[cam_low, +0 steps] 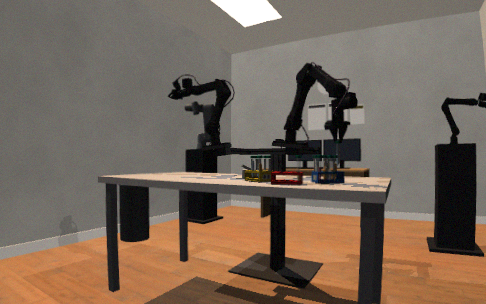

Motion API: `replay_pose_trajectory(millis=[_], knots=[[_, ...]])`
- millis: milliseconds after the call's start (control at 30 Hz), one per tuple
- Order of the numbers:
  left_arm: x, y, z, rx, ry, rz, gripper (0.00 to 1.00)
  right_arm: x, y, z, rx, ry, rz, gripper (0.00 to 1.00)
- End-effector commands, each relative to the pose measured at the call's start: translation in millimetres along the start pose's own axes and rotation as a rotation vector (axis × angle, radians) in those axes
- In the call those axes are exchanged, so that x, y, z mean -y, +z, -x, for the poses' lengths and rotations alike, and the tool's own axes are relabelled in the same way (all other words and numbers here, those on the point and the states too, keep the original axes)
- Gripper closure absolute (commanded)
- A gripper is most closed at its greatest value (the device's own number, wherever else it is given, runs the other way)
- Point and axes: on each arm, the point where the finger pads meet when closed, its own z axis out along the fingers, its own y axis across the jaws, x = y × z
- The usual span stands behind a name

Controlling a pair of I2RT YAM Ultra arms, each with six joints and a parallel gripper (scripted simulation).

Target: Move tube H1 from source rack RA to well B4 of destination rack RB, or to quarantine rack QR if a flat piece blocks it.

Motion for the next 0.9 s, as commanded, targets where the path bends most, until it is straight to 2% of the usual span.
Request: replay_pose_trajectory(millis=[0, 167, 867], knots=[[-10, -27, 7, 0.039, 0.006, 0.04, 1.0, 7, -11, 21, 0.028, 0.011, -0.023, 1.0], [9, -16, -8, 0.021, 0.0, 0.0, 1.0, 7, -11, 21, 0.028, 0.011, -0.023, 1.0], [25, -12, -27, 0.03, 0.0, 0.024, 1.0, 7, -11, 21, 0.028, 0.011, -0.023, 1.0]])
